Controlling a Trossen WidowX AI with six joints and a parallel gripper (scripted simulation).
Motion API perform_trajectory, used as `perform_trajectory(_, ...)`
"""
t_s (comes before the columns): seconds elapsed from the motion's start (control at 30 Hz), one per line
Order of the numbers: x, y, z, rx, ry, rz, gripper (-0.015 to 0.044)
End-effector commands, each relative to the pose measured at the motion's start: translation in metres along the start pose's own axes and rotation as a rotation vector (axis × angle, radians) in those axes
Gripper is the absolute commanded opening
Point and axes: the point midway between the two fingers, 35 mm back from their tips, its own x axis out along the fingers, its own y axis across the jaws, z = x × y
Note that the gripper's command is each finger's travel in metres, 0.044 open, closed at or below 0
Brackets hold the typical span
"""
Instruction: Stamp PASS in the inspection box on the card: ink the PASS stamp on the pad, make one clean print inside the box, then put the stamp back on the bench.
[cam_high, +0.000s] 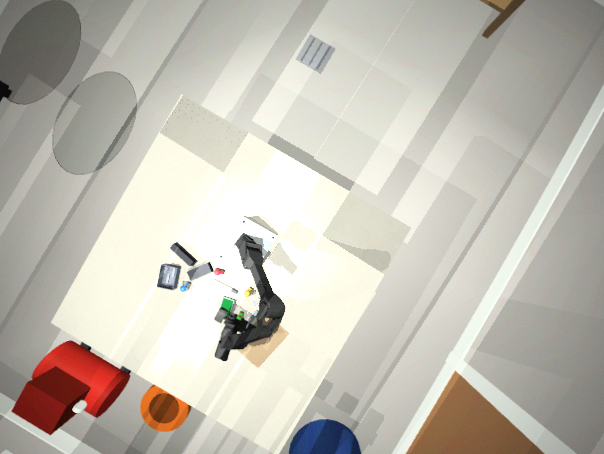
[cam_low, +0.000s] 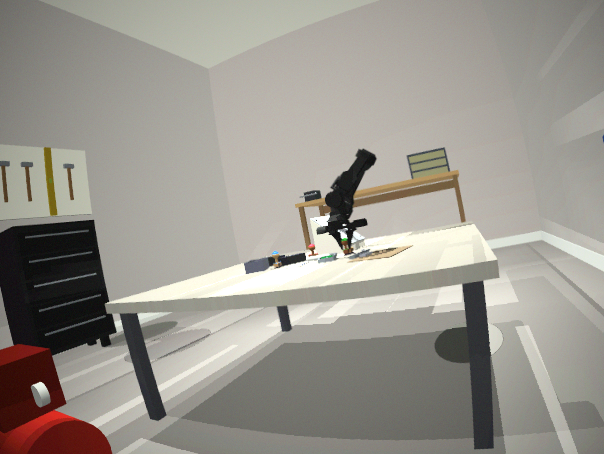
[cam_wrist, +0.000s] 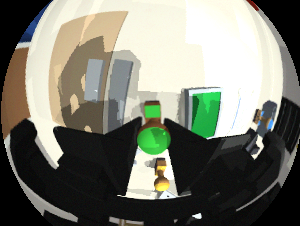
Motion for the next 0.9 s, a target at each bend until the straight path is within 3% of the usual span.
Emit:
perform_trajectory(0.0, -0.003, 0.001, 0.001, -0.004, 0.000, 0.003, 0.0000)
perform_trajectory(0.87, -0.015, 0.000, 0.001, -0.004, 0.000, 0.004, 0.0000)
